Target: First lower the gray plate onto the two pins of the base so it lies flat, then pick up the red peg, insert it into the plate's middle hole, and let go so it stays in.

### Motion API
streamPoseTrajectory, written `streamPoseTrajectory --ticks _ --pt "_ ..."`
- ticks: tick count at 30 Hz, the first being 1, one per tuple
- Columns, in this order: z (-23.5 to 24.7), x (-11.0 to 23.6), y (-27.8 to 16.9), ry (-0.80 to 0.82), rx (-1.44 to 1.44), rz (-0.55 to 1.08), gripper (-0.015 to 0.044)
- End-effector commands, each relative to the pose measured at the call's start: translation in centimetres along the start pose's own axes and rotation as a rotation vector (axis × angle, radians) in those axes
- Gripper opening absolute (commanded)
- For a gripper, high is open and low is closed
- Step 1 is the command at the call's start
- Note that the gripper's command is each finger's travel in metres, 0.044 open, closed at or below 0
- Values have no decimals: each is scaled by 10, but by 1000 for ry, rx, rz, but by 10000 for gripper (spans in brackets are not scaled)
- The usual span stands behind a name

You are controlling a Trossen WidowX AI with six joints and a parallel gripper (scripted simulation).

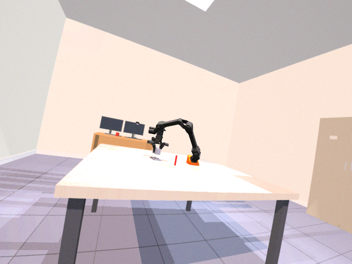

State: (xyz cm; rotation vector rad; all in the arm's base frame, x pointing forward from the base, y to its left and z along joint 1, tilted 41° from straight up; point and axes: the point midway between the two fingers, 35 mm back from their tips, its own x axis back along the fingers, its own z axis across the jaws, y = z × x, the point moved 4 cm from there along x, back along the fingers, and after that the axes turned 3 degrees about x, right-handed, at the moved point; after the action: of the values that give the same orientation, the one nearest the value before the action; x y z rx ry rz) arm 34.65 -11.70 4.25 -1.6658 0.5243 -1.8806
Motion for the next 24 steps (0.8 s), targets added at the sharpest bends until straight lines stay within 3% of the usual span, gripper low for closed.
streamPoseTrajectory --ticks 1,24 --pt "-2 -9 0 -4 -9 5 0" --pt "-1 -30 -1 -5 -4 3 0"
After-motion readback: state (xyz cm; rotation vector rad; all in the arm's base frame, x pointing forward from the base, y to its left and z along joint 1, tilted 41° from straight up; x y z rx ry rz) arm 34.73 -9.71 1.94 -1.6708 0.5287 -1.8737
